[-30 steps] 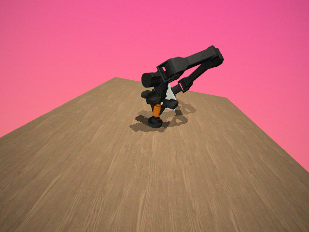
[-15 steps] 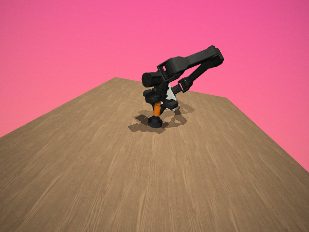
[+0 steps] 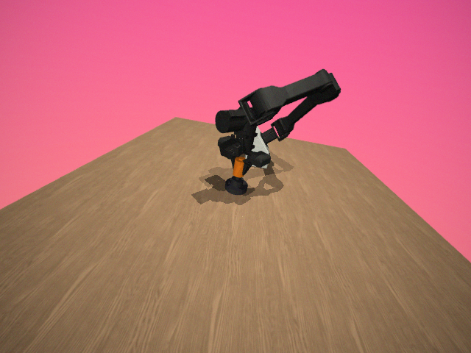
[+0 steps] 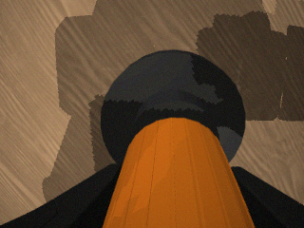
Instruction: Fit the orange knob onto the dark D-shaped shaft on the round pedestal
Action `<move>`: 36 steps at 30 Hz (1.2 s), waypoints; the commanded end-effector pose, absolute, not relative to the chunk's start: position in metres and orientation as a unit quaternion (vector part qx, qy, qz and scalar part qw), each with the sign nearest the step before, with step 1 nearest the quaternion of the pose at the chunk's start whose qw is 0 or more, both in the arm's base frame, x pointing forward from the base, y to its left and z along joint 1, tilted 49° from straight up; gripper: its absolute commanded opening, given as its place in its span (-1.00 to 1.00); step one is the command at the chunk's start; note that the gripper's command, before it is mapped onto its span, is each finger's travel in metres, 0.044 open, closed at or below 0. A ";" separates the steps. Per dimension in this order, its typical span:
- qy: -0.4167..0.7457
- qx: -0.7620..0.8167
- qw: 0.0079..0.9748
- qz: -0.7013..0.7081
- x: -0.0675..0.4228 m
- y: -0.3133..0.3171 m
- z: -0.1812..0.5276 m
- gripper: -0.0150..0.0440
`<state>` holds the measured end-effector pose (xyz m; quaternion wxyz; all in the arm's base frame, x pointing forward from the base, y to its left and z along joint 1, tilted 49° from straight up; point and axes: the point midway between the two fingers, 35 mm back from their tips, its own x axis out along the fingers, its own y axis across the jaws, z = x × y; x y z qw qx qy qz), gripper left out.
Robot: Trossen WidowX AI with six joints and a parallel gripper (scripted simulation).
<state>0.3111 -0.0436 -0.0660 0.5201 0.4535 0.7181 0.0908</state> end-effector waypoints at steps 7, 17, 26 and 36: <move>0.717 0.455 0.520 0.088 0.309 -0.045 -0.065 -0.49; 0.717 0.455 0.520 0.088 0.312 -0.046 -0.063 -0.49; 0.717 0.455 0.520 0.088 0.311 -0.043 -0.067 -0.49; 0.717 0.455 0.520 0.088 0.309 -0.042 -0.067 -0.49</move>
